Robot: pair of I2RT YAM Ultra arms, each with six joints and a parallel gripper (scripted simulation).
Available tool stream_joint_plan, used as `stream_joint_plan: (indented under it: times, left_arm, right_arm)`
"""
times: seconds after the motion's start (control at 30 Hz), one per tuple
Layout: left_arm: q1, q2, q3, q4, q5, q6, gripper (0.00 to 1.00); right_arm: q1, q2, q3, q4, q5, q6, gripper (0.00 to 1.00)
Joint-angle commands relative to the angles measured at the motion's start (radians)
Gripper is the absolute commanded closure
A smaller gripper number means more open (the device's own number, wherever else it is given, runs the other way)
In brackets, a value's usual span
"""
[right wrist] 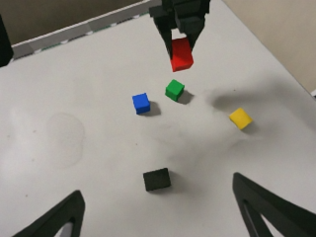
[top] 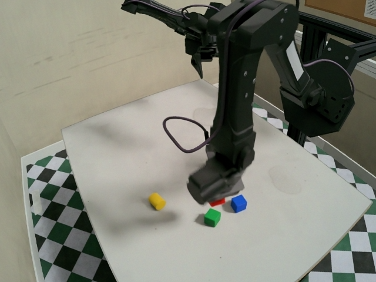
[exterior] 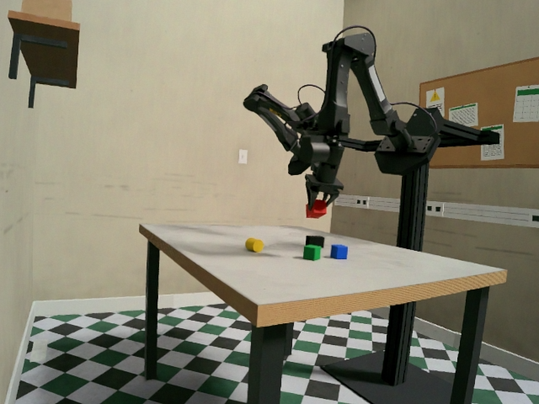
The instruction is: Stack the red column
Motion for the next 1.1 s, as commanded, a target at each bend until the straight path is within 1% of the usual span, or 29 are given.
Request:
stream_joint_plan:
  times: [0.0, 0.03, 0.2, 0.37, 0.47, 0.5, 0.57, 0.6, 0.7, 0.8, 0.97, 1.07]
  left_arm:
    - [-0.028, -0.039, -0.031, 0.060, -0.145, -0.069, 0.65]
    - [-0.066, -0.054, -0.049, 0.079, -0.230, -0.093, 0.65]
    - [-0.200, -0.095, -0.102, 0.136, -0.502, -0.160, 0.65]
    - [-0.331, -0.065, -0.126, 0.179, -0.749, -0.214, 0.65]
    - [-0.401, -0.040, -0.120, 0.203, -0.892, -0.247, 0.65]
    - [-0.424, -0.029, -0.110, 0.210, -0.937, -0.259, 0.65]
    - [-0.424, -0.029, -0.110, 0.210, -0.937, -0.259, 0.65]
    - [-0.452, -0.005, -0.105, 0.223, -1.015, -0.276, 0.65]
    - [-0.521, 0.045, -0.099, 0.248, -1.178, -0.313, 0.65]
    - [-0.593, 0.120, -0.084, 0.251, -1.351, -0.349, 0.65]
    - [-0.662, 0.257, -0.032, 0.243, -1.561, -0.428, 0.65]
    - [-0.684, 0.336, 0.005, 0.221, -1.652, -0.473, 0.65]
  right_arm:
    - [0.020, -0.015, 0.013, -0.009, -0.002, 0.000, 0.00]
    - [0.020, -0.015, 0.013, -0.009, -0.002, 0.000, 0.00]
    - [0.020, -0.015, 0.013, -0.009, -0.002, 0.000, 0.00]
    - [0.020, -0.015, 0.013, -0.009, -0.002, 0.000, 0.00]
    - [0.020, -0.015, 0.013, -0.009, -0.002, 0.000, 0.00]
    - [0.020, -0.015, 0.013, -0.009, -0.002, 0.000, 0.00]
    - [0.020, -0.015, 0.013, -0.009, -0.002, 0.000, 0.00]
    - [0.020, -0.015, 0.013, -0.009, -0.002, 0.000, 0.00]
    - [0.020, -0.015, 0.013, -0.009, -0.002, 0.000, 0.00]
    - [0.020, -0.015, 0.013, -0.009, -0.002, 0.000, 0.00]
    - [0.020, -0.015, 0.013, -0.009, -0.002, 0.000, 0.00]
    - [0.020, -0.015, 0.013, -0.009, -0.002, 0.000, 0.00]
